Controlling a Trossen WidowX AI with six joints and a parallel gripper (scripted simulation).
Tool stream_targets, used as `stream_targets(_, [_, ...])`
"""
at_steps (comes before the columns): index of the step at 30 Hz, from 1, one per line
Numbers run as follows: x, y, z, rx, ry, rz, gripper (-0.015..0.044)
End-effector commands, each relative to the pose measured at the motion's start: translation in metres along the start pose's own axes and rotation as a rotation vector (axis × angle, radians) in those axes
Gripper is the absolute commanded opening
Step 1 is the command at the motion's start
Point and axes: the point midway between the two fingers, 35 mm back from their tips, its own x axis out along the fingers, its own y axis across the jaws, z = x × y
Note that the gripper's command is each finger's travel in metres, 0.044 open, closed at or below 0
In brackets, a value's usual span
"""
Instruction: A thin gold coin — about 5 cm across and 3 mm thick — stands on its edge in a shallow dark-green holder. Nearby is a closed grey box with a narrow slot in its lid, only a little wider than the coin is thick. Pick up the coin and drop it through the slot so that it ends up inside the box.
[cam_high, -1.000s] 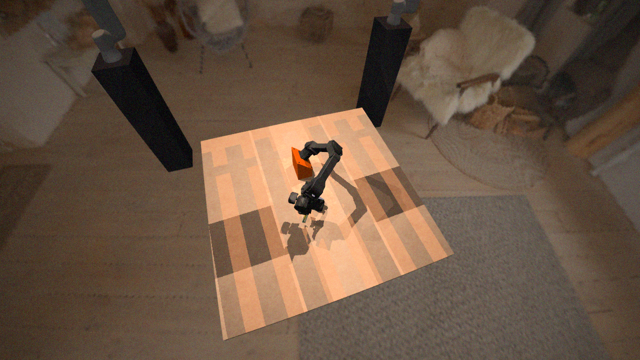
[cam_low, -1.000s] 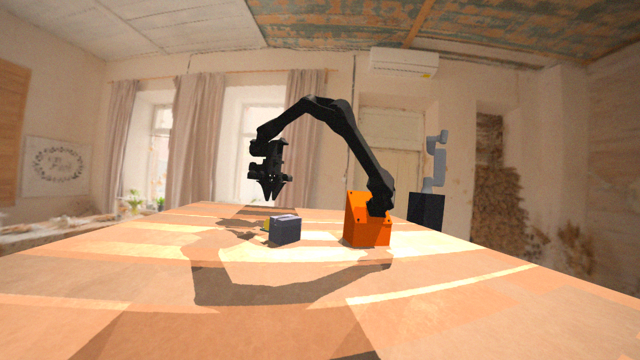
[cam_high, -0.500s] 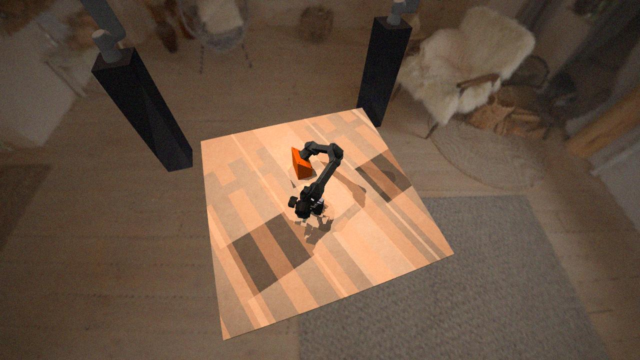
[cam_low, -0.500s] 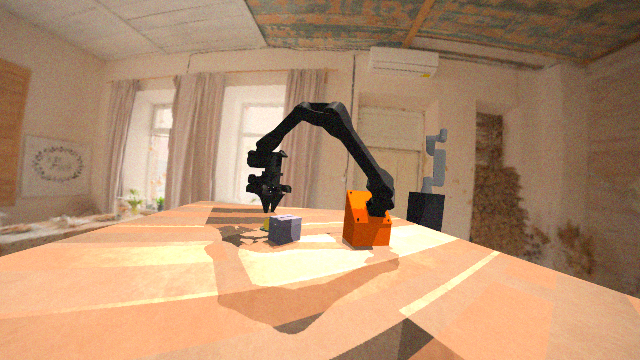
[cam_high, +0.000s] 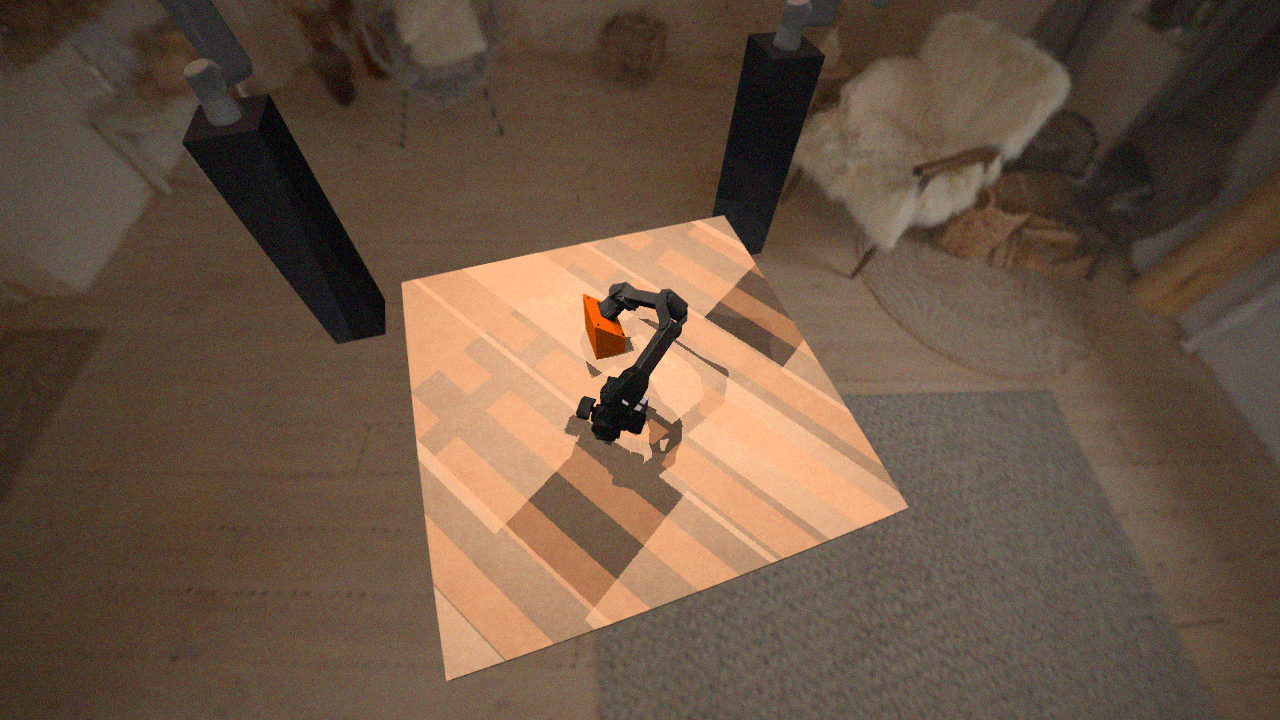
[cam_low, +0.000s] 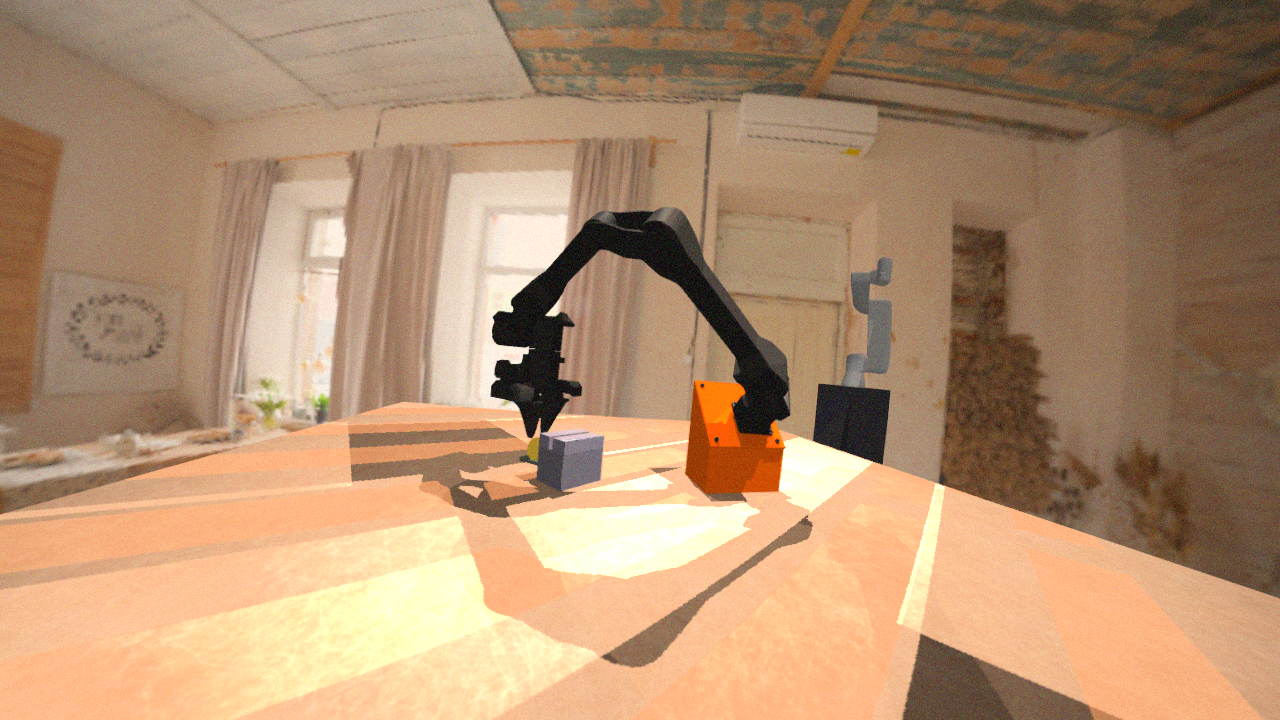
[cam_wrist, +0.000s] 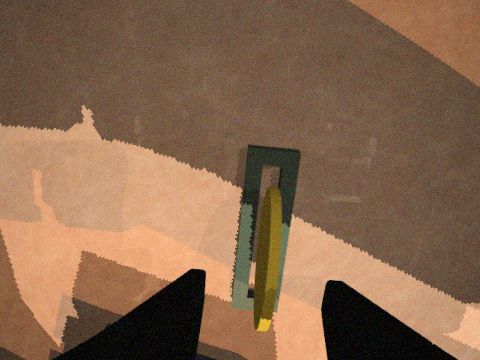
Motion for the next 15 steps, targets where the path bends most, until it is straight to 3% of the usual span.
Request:
stream_targets(1, [0.009, -0.001, -0.002, 0.009, 0.010, 0.000, 0.0161])
stream_targets(15, [0.032, -0.001, -0.003, 0.009, 0.011, 0.002, 0.0161])
